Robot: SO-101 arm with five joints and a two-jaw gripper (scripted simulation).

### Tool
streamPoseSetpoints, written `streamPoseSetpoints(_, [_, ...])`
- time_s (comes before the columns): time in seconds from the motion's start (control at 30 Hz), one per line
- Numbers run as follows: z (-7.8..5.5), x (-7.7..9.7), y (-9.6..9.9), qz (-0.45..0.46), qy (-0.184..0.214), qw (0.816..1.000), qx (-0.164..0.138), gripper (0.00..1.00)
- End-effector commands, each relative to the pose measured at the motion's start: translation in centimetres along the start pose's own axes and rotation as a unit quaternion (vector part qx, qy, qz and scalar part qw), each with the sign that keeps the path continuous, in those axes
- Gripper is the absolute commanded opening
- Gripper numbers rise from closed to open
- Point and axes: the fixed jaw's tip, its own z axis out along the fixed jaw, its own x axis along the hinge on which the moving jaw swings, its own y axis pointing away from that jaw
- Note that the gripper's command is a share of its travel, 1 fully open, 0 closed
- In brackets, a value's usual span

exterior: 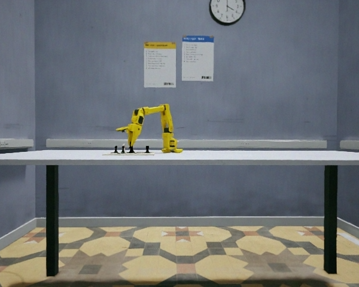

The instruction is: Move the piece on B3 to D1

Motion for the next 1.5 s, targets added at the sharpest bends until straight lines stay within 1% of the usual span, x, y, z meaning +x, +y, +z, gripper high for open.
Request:
streamPoseSetpoints(0.0, [-1.3, -0.5, -0.2, 0.003, -0.009, 1.000, 0.001, 0.00])
streamPoseSetpoints(0.2, [-2.6, -0.8, -0.2, 0.003, -0.009, 1.000, 0.001, 0.00])
streamPoseSetpoints(0.37, [-3.4, -1.0, -0.2, 0.003, -0.009, 1.000, 0.001, 0.00])
streamPoseSetpoints(0.67, [-4.0, -1.2, -0.2, 0.003, -0.009, 1.000, 0.001, 0.00])
streamPoseSetpoints(1.03, [-4.1, -0.9, -0.3, 0.004, -0.009, 1.000, 0.001, 0.00])
streamPoseSetpoints(1.1, [-4.2, -0.4, -0.3, 0.005, -0.008, 1.000, 0.001, 0.00])
streamPoseSetpoints(1.2, [-4.6, 1.0, -0.5, 0.008, -0.008, 1.000, 0.002, 0.00])
streamPoseSetpoints(1.47, [-5.9, 6.4, -1.0, 0.026, -0.004, 1.000, 0.008, 0.00])
